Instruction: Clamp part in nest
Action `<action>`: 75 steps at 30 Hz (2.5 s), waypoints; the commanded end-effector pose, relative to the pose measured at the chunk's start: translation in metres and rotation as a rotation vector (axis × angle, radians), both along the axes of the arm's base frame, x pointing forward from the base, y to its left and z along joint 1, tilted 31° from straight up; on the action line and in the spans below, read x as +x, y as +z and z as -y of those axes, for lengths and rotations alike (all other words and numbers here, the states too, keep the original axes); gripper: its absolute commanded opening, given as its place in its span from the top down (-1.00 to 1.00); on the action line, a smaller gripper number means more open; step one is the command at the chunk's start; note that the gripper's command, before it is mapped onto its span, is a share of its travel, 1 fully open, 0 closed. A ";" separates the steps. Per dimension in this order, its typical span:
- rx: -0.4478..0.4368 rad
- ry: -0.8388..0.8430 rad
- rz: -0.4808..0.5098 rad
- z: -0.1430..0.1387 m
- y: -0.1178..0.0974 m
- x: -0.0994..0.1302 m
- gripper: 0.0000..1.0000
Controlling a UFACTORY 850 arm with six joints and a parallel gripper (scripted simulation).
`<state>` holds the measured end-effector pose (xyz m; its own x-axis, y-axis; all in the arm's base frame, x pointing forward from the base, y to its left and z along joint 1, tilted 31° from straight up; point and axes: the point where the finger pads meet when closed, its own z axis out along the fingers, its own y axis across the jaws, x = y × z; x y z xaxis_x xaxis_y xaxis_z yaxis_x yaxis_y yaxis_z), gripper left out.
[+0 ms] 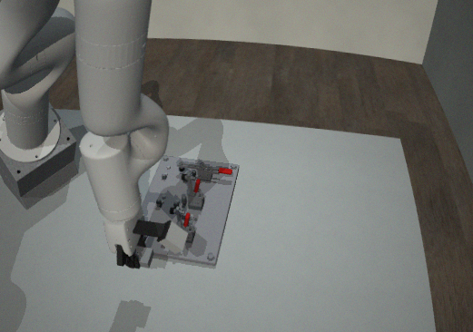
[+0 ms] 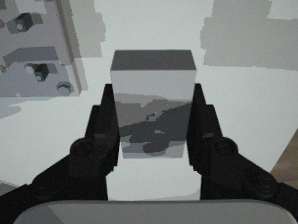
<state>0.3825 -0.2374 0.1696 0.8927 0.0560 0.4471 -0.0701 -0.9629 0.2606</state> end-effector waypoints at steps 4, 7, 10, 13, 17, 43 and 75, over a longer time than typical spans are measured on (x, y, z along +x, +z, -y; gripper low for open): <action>-0.001 0.000 0.001 0.001 -0.004 0.000 1.00; -0.001 0.000 0.001 0.002 -0.007 0.000 1.00; -0.001 0.000 0.001 0.003 -0.010 0.000 1.00; -0.001 0.000 0.001 0.004 -0.013 0.000 1.00; -0.001 0.000 0.001 0.004 -0.015 0.000 1.00; -0.001 0.000 0.001 0.007 -0.025 -0.001 1.00; 0.000 0.000 0.001 -0.019 -0.033 0.002 1.00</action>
<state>0.3828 -0.2288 0.1397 0.8923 0.0562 0.4480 -0.0696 -0.9632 0.2595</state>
